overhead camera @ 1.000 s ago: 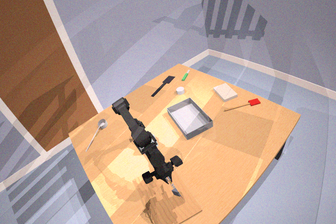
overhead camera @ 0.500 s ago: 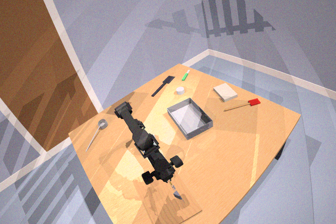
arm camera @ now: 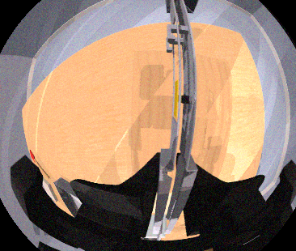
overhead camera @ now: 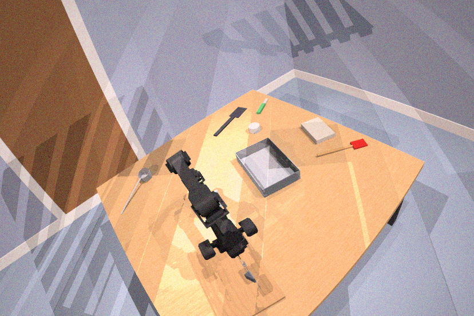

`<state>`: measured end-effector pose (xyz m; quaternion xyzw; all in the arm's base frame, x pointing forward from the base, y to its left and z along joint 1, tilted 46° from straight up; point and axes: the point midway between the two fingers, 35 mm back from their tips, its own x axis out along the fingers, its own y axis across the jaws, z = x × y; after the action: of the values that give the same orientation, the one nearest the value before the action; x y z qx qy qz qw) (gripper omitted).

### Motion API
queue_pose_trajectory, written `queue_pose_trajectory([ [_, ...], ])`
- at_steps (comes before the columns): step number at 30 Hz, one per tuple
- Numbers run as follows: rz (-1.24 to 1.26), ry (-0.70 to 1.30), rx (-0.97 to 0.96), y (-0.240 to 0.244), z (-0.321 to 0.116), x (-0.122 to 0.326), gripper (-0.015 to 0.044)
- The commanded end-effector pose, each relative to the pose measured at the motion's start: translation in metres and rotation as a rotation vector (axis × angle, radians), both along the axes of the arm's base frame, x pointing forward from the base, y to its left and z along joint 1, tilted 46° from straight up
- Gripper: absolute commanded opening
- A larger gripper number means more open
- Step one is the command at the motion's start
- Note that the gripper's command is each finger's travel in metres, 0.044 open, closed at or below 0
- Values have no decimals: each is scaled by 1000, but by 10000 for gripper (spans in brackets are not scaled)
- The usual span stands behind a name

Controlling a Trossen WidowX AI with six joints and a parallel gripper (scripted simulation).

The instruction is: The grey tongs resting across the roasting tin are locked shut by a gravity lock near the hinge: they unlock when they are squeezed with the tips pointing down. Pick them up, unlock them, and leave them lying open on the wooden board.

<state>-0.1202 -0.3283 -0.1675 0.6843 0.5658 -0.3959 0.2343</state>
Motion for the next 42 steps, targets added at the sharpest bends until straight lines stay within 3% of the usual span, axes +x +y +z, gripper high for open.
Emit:
queue_pose_trajectory([
  [1, -5, 0, 37, 0, 4, -1, -150],
  [19, -14, -18, 134, 5, 12, 0, -150],
  [42, -14, -18, 133, 26, -17, 0, -150],
])
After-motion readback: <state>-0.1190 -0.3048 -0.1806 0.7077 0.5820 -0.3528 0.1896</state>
